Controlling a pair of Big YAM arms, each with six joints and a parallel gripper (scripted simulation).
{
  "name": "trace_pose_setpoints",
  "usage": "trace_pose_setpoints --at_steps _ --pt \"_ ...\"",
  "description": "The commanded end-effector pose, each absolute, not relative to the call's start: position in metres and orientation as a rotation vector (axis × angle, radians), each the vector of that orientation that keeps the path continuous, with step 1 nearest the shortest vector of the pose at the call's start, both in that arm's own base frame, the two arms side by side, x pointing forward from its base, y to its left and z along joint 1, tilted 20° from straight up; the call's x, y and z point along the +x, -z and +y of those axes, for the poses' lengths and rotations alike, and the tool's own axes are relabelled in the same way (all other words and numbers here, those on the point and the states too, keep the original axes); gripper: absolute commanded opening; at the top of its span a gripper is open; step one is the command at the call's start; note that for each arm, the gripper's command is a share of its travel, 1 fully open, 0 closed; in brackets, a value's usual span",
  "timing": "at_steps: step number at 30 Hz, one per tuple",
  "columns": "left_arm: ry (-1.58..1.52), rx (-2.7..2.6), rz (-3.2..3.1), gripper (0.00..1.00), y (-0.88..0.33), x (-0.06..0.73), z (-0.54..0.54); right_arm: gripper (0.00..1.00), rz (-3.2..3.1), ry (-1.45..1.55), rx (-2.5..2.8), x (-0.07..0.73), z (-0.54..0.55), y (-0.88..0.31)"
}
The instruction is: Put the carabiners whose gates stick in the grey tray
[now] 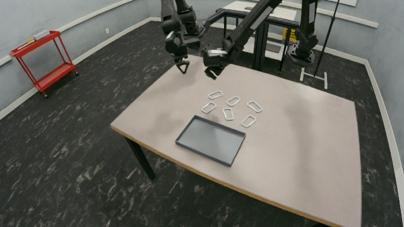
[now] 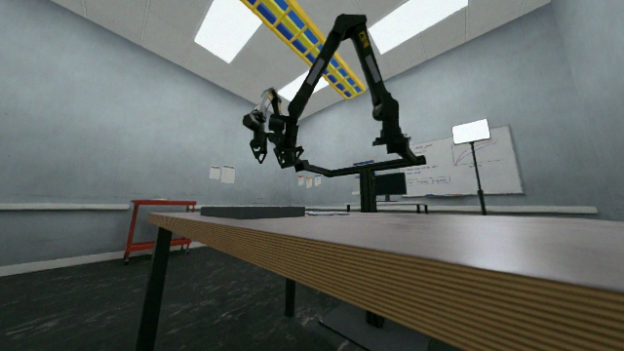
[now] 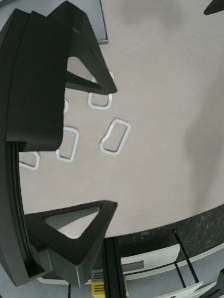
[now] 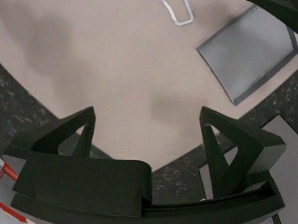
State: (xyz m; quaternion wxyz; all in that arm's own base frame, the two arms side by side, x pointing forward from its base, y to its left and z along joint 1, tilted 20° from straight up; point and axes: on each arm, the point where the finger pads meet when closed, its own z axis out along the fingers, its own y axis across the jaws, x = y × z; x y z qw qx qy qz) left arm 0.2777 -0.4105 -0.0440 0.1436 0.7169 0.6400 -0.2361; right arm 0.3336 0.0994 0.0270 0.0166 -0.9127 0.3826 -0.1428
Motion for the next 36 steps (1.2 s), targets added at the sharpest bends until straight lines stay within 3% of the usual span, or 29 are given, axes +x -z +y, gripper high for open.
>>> trace_pose_setpoints --at_steps 1,18,19,20,36 --pt "0.68 2.065 1.835 1.0 0.04 0.279 -0.413 1.0 1.187 0.451 -2.832 0.335 0.1 -0.029" --pt "0.68 2.065 1.835 1.0 0.04 0.279 -0.413 1.0 1.187 0.451 -2.832 0.335 0.1 -0.029" --pt "0.685 2.048 1.86 0.89 0.042 0.279 -0.412 1.0 1.187 0.451 -2.832 0.335 0.1 -0.029" --pt "0.688 2.034 1.883 0.83 0.046 0.278 -0.41 1.0 1.187 0.451 -2.832 0.335 0.1 -0.029" --pt "0.587 1.398 2.562 0.83 0.114 0.287 -0.364 1.0 1.236 0.4 -2.798 0.336 0.1 -0.019"
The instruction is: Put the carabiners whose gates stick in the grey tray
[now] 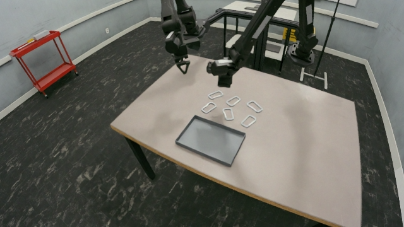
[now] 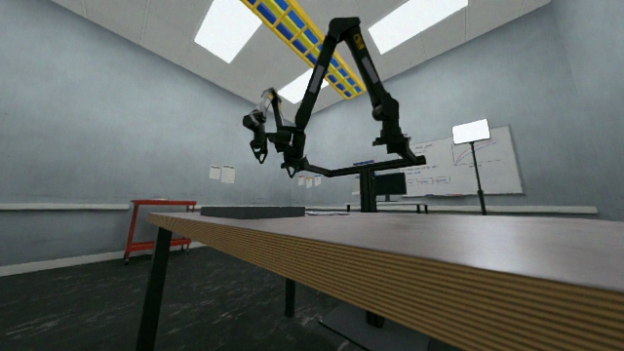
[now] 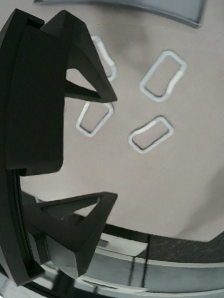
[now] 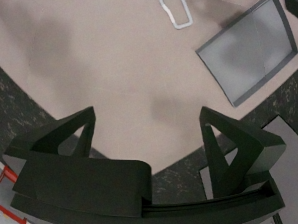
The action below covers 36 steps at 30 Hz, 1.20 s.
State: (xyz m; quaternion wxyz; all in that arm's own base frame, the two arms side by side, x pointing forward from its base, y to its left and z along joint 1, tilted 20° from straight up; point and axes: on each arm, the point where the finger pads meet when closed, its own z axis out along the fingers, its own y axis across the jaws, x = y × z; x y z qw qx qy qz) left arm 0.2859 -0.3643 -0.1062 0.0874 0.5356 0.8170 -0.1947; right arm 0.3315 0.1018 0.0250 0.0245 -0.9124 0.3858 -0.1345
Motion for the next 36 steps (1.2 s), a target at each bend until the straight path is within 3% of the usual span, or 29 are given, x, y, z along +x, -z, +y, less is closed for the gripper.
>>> trace_pose_setpoints --at_steps 1,13,36 --pt "0.567 1.308 2.617 0.83 0.121 0.292 -0.355 1.0 1.244 0.366 -2.784 0.333 0.102 -0.015" --pt "0.406 0.59 2.909 0.83 0.17 0.297 -0.303 1.0 1.264 -0.131 -2.503 0.312 0.149 0.021" --pt "0.204 -0.707 2.826 0.83 0.224 0.289 -0.211 1.0 1.215 -0.695 -2.037 0.28 0.198 0.023"
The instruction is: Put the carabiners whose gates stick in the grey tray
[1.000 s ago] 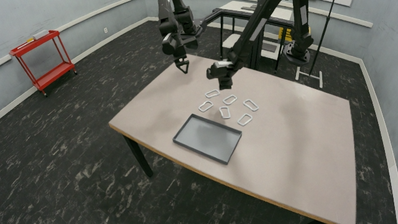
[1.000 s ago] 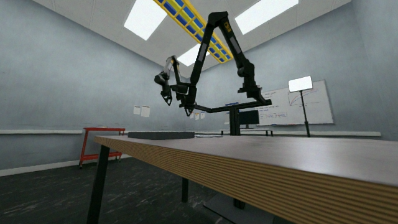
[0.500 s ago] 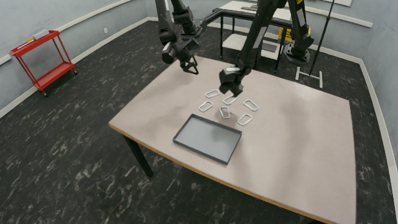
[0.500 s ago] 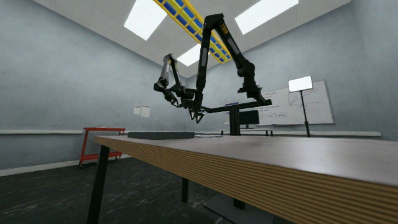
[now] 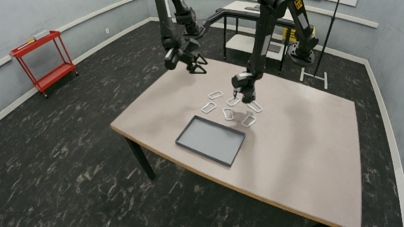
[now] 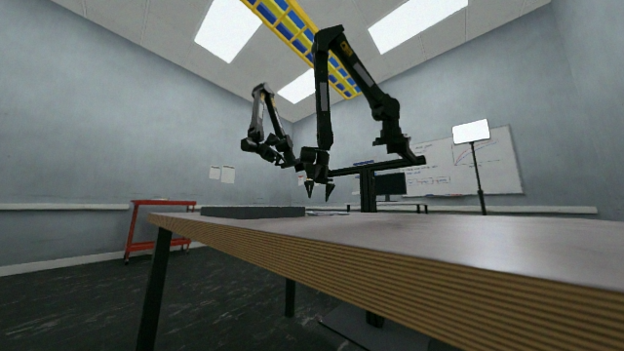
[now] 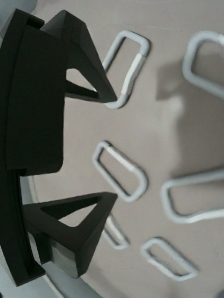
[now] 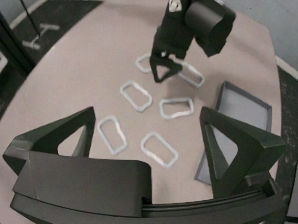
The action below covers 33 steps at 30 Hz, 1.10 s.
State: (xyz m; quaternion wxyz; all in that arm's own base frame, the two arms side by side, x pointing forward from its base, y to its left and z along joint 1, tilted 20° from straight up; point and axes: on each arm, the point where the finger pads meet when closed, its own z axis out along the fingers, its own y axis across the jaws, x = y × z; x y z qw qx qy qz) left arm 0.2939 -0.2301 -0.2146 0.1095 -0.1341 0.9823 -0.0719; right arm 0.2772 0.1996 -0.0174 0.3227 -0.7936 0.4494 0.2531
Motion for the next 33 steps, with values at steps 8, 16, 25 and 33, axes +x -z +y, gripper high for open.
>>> trace_pose_setpoints --at_steps 8,16,25,33 --pt "0.161 -1.155 2.611 0.83 0.237 0.281 -0.173 1.0 1.179 -0.807 -1.925 0.274 0.207 0.016" --pt "0.108 -1.41 2.428 0.83 0.245 0.271 -0.144 1.0 1.162 -0.82 -1.911 0.272 0.208 0.015" --pt "0.073 -1.38 2.449 0.83 0.259 0.248 -0.153 1.0 1.162 -0.821 -1.91 0.272 0.208 0.015" --pt "0.09 -1.387 2.436 0.83 0.254 0.255 -0.154 1.0 1.15 -0.813 -1.916 0.273 0.21 0.01"
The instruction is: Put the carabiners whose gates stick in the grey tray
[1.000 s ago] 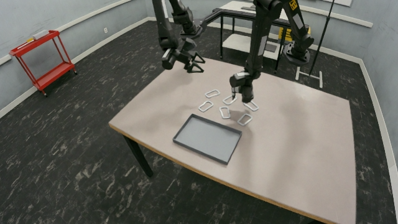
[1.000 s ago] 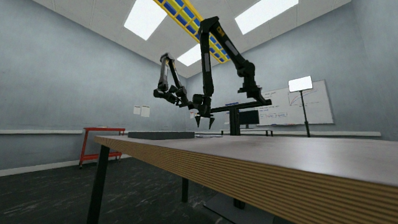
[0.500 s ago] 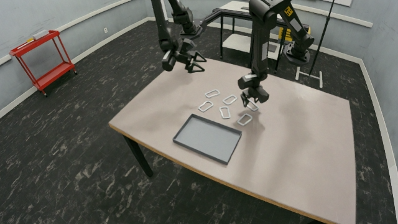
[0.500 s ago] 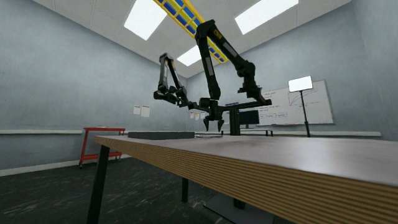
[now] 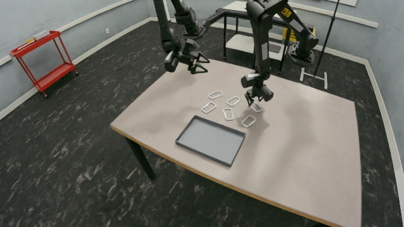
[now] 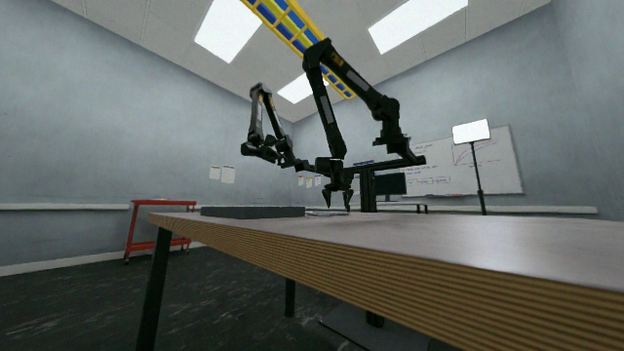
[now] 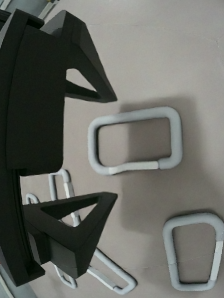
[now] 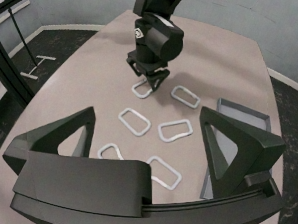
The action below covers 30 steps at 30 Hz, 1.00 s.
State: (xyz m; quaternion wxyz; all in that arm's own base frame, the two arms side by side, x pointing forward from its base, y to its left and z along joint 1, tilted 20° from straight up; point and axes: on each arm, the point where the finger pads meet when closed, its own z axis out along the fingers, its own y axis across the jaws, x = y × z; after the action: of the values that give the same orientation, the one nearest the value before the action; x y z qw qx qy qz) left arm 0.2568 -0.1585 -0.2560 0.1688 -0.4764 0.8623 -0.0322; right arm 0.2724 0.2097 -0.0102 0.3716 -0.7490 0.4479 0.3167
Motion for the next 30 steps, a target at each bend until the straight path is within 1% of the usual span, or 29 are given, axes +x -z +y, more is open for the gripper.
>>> trace_pose_setpoints --at_steps 1,19,28,29,30 --pt "0.09 -1.387 2.436 0.83 0.254 0.255 -0.154 1.0 1.15 -0.813 -1.916 0.273 0.21 0.01" --pt "0.089 -1.391 2.433 0.83 0.281 0.264 -0.144 1.0 1.15 -0.813 -1.916 0.273 0.21 0.01" --pt "0.089 -1.387 2.436 0.83 0.276 0.261 -0.147 1.0 1.15 -0.813 -1.916 0.273 0.21 0.01" --pt "0.089 -1.387 2.436 0.72 0.276 0.261 -0.147 1.0 1.15 -0.813 -1.916 0.273 0.21 0.01" --pt "0.089 -1.387 2.436 0.72 0.276 0.261 -0.147 1.0 1.15 -0.813 -1.916 0.273 0.21 0.01"
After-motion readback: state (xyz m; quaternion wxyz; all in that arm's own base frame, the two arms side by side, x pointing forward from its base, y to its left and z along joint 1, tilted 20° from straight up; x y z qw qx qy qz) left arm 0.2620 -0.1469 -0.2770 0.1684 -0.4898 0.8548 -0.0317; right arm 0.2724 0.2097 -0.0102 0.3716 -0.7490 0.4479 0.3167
